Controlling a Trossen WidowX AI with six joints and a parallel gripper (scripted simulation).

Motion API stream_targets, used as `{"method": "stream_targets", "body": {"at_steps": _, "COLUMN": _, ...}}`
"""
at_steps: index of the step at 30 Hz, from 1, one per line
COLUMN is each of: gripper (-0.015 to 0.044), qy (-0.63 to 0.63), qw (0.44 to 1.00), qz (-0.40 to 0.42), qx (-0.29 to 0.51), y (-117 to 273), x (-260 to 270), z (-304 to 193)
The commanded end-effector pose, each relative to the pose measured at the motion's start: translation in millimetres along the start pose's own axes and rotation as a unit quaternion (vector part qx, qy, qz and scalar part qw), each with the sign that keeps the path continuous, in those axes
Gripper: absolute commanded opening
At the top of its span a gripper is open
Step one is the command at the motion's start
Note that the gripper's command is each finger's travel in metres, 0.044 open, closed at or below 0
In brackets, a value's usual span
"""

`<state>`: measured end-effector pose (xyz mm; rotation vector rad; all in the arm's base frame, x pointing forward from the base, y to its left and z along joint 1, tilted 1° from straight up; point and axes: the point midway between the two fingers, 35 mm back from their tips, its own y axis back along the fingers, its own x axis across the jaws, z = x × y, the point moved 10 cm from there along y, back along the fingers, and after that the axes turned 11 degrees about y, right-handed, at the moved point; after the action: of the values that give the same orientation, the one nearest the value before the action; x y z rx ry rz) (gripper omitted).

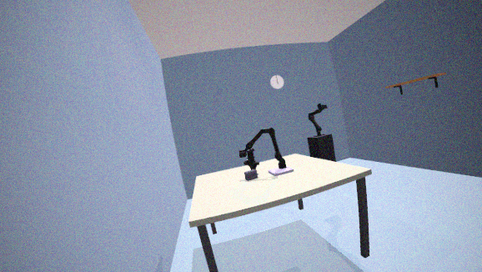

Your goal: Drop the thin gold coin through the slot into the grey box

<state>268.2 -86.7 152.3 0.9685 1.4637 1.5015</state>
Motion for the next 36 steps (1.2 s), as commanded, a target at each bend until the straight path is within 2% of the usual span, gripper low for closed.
{"method": "stream_targets", "body": {"at_steps": 1, "gripper": 0.0161, "qy": -0.002, "qw": 1.0, "qz": 0.002, "qx": 0.006, "y": -10, "x": 0, "z": -1}}
{"method": "stream_targets", "body": {"at_steps": 14, "gripper": 0.0161, "qy": -0.002, "qw": 1.0, "qz": 0.002, "qx": 0.007, "y": -26, "x": 2, "z": -3}}
{"method": "stream_targets", "body": {"at_steps": 20, "gripper": 0.0003, "qy": -0.002, "qw": 1.0, "qz": 0.002, "qx": 0.007, "y": -26, "x": 2, "z": -3}}
{"method": "stream_targets", "body": {"at_steps": 30, "gripper": 0.0, "qy": -0.002, "qw": 1.0, "qz": 0.002, "qx": 0.007, "y": -26, "x": 2, "z": -3}}
{"method": "stream_targets", "body": {"at_steps": 36, "gripper": 0.0, "qy": -0.002, "qw": 1.0, "qz": 0.002, "qx": 0.006, "y": -13, "x": 0, "z": -1}}
